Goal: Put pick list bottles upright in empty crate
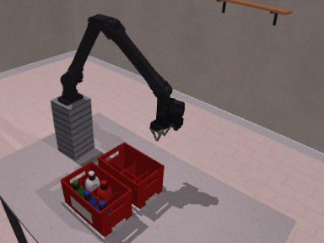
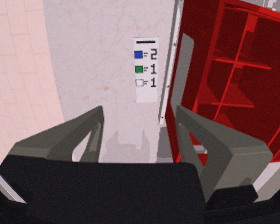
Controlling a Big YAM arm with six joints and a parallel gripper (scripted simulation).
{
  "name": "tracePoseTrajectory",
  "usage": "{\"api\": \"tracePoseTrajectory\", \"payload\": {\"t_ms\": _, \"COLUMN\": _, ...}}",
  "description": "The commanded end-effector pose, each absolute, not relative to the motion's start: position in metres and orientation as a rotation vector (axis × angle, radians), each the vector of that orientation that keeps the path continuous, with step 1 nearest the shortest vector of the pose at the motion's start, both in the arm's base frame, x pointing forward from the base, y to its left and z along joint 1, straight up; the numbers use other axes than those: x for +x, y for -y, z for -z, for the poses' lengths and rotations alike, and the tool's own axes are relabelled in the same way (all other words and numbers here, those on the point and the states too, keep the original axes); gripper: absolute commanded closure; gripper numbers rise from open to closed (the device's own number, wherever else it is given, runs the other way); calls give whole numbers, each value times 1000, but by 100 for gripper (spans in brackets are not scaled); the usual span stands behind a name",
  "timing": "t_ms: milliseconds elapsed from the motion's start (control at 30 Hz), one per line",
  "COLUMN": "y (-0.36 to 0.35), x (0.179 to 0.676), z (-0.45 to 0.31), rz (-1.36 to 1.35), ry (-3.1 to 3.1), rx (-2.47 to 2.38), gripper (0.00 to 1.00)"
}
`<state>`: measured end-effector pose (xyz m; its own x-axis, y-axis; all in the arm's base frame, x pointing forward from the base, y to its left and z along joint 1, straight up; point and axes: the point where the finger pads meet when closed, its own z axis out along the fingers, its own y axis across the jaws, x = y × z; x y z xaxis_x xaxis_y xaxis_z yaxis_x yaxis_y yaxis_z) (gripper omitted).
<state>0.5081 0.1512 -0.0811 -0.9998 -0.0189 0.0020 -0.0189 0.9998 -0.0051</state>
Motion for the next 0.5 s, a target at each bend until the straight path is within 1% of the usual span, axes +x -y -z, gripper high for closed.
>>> {"api": "tracePoseTrajectory", "payload": {"t_ms": 0, "y": -150, "x": 541, "z": 76, "rz": 20, "ry": 3185, "rx": 78, "gripper": 39}}
{"api": "tracePoseTrajectory", "payload": {"t_ms": 133, "y": -138, "x": 553, "z": 84, "rz": 18, "ry": 3183, "rx": 78, "gripper": 39}}
{"api": "tracePoseTrajectory", "payload": {"t_ms": 200, "y": -137, "x": 554, "z": 84, "rz": 17, "ry": 3183, "rx": 78, "gripper": 39}}
{"api": "tracePoseTrajectory", "payload": {"t_ms": 233, "y": -139, "x": 554, "z": 65, "rz": 27, "ry": 3209, "rx": 83, "gripper": 39}}
{"api": "tracePoseTrajectory", "payload": {"t_ms": 267, "y": -148, "x": 542, "z": 70, "rz": 21, "ry": 3190, "rx": 113, "gripper": 39}}
{"api": "tracePoseTrajectory", "payload": {"t_ms": 300, "y": -150, "x": 549, "z": 66, "rz": 26, "ry": 3203, "rx": 114, "gripper": 39}}
{"api": "tracePoseTrajectory", "payload": {"t_ms": 433, "y": -150, "x": 549, "z": 66, "rz": 26, "ry": 3203, "rx": 114, "gripper": 39}}
{"api": "tracePoseTrajectory", "payload": {"t_ms": 467, "y": -142, "x": 544, "z": 79, "rz": 12, "ry": 3179, "rx": 78, "gripper": 39}}
